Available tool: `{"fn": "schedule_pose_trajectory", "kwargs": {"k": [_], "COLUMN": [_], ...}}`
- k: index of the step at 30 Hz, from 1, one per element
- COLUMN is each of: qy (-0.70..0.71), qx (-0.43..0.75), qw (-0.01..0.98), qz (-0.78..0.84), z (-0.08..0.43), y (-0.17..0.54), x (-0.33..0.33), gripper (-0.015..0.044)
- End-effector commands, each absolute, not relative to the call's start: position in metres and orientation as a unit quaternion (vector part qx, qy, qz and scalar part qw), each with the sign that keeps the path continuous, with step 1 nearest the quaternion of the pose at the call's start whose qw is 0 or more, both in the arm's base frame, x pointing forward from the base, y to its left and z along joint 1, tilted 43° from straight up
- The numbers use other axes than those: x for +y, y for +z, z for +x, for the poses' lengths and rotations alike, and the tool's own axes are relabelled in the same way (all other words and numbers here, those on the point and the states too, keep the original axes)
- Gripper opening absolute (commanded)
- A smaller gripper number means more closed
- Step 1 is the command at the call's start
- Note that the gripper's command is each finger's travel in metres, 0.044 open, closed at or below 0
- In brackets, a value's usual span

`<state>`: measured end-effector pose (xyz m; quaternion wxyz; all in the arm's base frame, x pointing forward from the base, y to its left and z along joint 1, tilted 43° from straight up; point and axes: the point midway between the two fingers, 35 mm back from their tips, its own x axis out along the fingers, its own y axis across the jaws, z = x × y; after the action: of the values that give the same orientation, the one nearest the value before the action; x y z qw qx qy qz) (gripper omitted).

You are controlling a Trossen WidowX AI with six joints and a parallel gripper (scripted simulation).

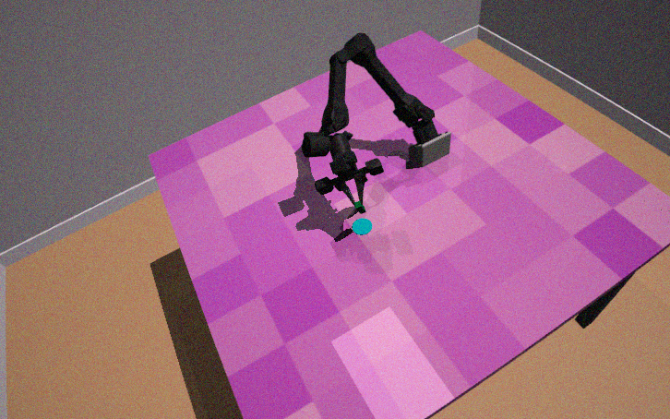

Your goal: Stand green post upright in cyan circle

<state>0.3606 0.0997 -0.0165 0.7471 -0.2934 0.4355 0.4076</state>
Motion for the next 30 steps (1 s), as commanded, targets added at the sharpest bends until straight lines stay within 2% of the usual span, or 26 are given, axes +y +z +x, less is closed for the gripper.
{"fn": "schedule_pose_trajectory", "kwargs": {"k": [1, 30], "qy": [0.415, 0.439], "qx": [0.420, 0.312], "qw": [0.752, 0.787], "qz": [-0.294, -0.301], "z": [0.360, 0.350], "y": [-0.014, 0.004], "x": [0.100, 0.095], "gripper": [0.0023, 0.0023]}}
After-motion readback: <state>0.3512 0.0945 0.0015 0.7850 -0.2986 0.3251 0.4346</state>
